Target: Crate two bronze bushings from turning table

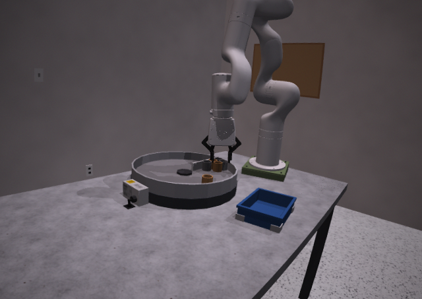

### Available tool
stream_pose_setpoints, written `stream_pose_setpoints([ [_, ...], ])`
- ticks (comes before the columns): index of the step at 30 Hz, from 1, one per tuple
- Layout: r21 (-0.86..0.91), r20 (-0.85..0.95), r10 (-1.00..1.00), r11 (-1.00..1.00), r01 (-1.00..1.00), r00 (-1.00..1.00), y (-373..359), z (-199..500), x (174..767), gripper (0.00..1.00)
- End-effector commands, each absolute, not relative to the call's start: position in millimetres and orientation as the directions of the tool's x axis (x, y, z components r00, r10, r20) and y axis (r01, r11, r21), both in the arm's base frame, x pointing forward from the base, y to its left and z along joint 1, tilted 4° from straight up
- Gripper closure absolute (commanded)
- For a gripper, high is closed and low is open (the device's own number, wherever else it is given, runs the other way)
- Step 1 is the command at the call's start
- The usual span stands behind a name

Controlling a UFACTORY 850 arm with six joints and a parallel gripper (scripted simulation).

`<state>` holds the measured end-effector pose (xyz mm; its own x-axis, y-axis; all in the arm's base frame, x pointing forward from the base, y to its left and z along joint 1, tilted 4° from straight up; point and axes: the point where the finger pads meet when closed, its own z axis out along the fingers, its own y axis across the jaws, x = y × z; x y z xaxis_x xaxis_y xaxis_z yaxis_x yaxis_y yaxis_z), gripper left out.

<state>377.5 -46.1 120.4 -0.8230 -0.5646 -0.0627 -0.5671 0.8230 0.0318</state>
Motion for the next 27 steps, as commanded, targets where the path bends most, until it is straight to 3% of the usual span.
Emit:
stream_pose_setpoints([
  [1,0.004,-0.052,-0.534,0.845,-0.535,-0.844,-44.5,120.9,372.2,0.38],
  [21,-0.020,-0.069,-0.478,0.878,-0.478,-0.876,-40.9,120.2,360.4,0.38],
  [27,-0.020,-0.069,-0.478,0.878,-0.478,-0.876,-40.1,87.8,362.8,0.38],
])
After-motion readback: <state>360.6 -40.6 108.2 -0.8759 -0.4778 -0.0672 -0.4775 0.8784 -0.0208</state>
